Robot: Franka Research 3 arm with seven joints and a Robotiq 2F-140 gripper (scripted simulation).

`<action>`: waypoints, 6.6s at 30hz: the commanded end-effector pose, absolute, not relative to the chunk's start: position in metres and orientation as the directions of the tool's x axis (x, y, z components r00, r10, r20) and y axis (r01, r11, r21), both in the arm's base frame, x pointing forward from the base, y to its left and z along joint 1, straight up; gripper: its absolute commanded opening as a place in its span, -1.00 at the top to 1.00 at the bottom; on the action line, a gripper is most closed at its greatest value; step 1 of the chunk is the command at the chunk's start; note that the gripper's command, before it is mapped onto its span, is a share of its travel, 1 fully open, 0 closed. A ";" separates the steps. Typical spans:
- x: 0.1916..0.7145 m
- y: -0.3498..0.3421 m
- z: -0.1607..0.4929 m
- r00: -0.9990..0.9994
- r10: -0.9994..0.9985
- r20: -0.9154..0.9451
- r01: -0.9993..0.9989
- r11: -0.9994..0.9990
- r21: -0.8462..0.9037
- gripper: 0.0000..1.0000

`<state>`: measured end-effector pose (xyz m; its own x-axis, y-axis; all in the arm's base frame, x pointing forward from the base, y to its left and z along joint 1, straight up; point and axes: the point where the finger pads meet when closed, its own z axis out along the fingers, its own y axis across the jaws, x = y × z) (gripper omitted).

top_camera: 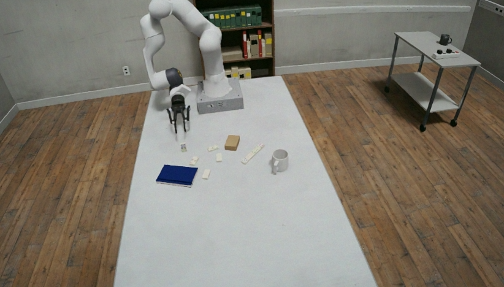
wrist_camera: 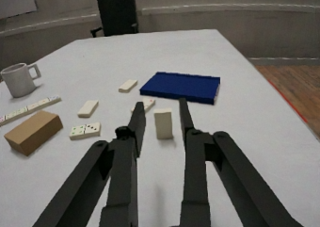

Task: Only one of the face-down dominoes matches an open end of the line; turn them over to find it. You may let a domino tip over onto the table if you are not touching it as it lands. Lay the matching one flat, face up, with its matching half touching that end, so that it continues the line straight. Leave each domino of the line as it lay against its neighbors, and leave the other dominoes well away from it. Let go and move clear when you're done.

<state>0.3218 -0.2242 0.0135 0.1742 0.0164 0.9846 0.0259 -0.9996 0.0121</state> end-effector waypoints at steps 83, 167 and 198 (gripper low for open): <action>0.405 -0.204 0.070 -0.272 0.954 -0.128 0.961 0.275 0.006 0.33; 0.439 -0.219 -0.002 -1.000 -0.031 0.003 -0.031 1.000 0.004 0.80; 0.406 -0.220 -0.003 -1.000 -0.031 0.003 -0.031 1.000 0.004 0.80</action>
